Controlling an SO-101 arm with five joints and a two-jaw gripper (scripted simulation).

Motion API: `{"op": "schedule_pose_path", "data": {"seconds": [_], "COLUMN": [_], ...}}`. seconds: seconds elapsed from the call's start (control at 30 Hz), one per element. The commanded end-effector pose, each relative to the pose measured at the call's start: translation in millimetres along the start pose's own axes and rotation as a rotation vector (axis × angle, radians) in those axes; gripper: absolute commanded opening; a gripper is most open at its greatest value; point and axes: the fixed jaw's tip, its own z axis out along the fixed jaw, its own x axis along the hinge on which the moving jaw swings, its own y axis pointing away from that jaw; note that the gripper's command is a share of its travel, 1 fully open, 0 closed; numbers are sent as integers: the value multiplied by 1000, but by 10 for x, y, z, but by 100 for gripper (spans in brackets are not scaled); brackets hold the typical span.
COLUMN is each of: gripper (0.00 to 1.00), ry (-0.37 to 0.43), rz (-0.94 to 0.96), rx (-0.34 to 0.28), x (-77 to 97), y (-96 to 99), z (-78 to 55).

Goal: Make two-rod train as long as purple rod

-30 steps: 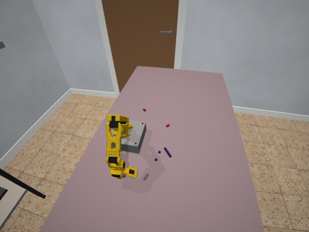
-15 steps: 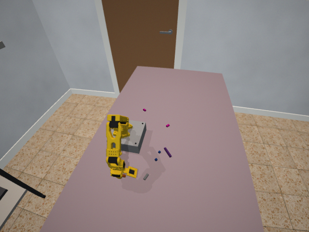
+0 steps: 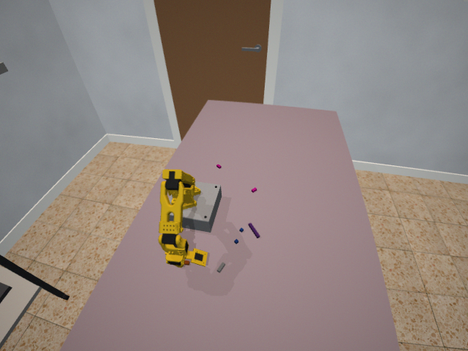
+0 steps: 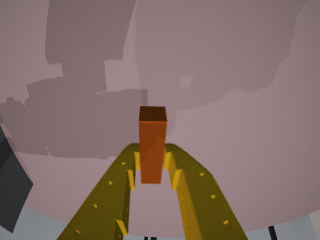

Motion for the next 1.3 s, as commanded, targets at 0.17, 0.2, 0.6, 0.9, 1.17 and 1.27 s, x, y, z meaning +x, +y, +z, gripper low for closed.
{"op": "schedule_pose_path", "data": {"seconds": [0.17,0.2,0.6,0.9,1.17,1.27], "gripper": [0,0,0,0,0,0], "ry": [-3,-3,-2,0,6,7], "rz": [1,1,-13,-68,-203,-225], "rx": [24,24,24,24,26,26], "x": [11,11,-22,-154,-474,-527], "y": [-45,-45,-44,-33,25,40], "z": [-143,-147,-150,-149,-145,-144]}}
